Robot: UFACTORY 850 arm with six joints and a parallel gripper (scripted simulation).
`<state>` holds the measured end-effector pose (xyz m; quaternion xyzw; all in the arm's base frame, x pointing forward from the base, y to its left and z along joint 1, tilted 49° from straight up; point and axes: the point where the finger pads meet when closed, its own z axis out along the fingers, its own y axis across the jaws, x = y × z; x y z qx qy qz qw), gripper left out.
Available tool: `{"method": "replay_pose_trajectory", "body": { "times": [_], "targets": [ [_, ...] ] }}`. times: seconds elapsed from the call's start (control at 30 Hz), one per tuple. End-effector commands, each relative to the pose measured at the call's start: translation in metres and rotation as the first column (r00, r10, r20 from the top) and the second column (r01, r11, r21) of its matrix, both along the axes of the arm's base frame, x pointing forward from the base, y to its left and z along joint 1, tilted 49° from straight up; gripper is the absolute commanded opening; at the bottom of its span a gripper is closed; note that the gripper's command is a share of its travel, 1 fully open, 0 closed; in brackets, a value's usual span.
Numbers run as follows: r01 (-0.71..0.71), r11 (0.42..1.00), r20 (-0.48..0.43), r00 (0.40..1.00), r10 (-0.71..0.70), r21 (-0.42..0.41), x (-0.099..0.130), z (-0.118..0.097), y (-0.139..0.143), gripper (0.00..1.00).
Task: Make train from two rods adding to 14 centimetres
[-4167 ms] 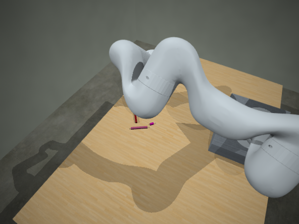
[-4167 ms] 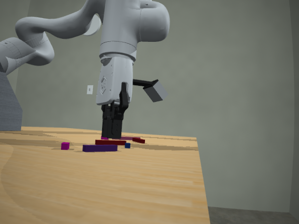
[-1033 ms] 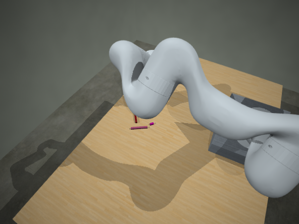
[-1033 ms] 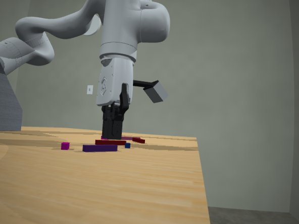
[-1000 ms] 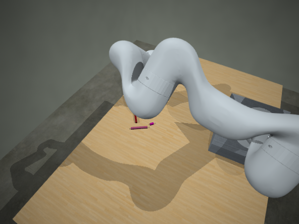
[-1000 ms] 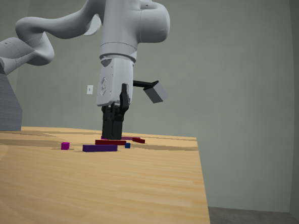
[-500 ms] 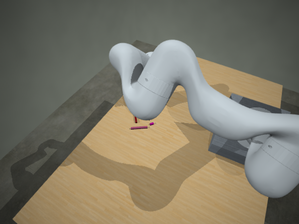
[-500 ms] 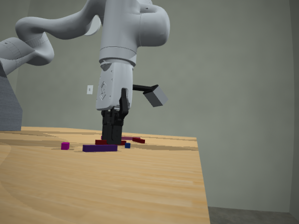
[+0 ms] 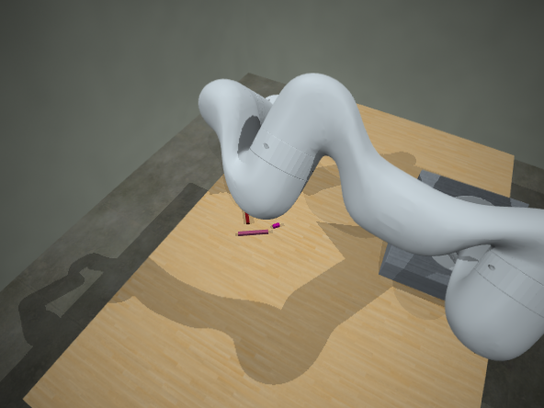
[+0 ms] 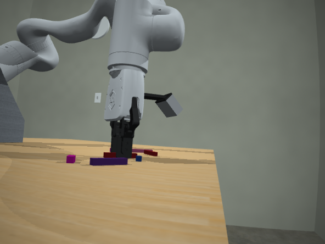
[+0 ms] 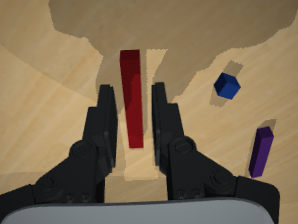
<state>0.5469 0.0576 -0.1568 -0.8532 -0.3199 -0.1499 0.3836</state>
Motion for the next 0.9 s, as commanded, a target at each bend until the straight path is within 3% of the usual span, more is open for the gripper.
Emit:
{"method": "replay_pose_trajectory", "body": {
  "times": [0.0,0.8,0.83,0.87],
  "targets": [
    [0.001,1.0,0.001,1.0,-0.001,0.0,0.0008,0.0005,-0.0007,0.24],
    [0.001,1.0,0.001,1.0,-0.001,0.0,0.0008,0.0005,-0.0007,0.24],
    [0.001,1.0,0.001,1.0,-0.001,0.0,0.0008,0.0005,-0.0007,0.04],
    [0.001,1.0,0.001,1.0,-0.001,0.0,0.0008,0.0005,-0.0007,0.04]
  ]
}}
